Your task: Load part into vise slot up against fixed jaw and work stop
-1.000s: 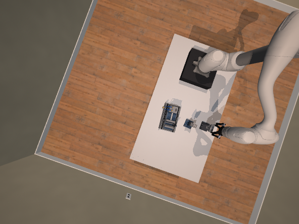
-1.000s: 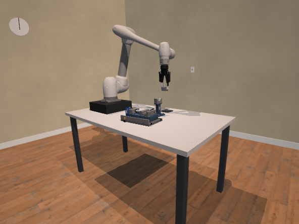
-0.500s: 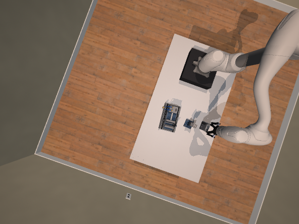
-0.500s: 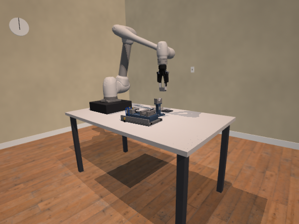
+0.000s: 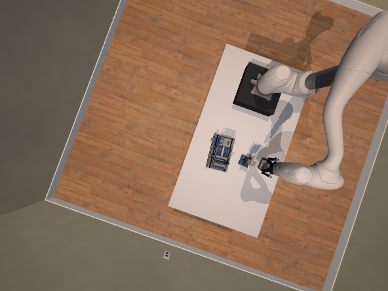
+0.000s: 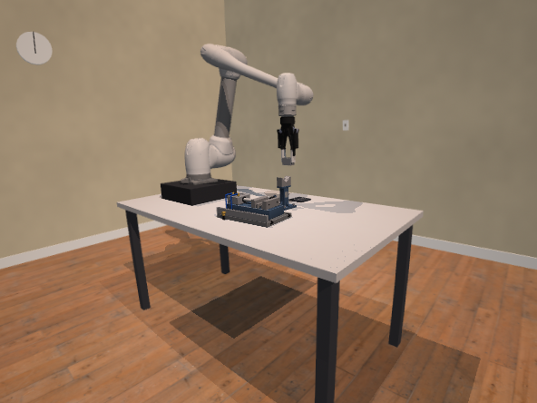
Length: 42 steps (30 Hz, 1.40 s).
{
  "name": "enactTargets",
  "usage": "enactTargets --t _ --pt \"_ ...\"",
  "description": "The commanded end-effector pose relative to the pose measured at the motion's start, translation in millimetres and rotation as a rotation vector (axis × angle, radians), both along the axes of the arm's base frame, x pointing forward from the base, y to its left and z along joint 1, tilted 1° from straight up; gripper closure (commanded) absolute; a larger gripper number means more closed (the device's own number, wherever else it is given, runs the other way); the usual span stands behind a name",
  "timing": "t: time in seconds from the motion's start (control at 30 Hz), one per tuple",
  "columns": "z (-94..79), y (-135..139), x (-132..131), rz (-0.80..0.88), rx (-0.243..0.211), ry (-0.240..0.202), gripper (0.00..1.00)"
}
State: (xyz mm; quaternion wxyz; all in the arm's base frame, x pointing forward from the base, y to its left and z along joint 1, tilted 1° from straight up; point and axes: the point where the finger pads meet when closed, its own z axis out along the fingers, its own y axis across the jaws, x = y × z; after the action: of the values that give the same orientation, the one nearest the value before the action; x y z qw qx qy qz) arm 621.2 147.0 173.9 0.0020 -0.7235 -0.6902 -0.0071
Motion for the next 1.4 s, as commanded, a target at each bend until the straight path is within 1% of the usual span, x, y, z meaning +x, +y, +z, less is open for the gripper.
enactTargets --t 0.0,0.63,1.37 --pt "0.0 -7.9 1.2 -0.002 0.0 0.0 1.0" --pt "-0.4 -44.1 5.1 -0.013 0.0 0.0 1.0" --pt "-0.5 -50.3 5.6 -0.014 0.0 0.0 1.0"
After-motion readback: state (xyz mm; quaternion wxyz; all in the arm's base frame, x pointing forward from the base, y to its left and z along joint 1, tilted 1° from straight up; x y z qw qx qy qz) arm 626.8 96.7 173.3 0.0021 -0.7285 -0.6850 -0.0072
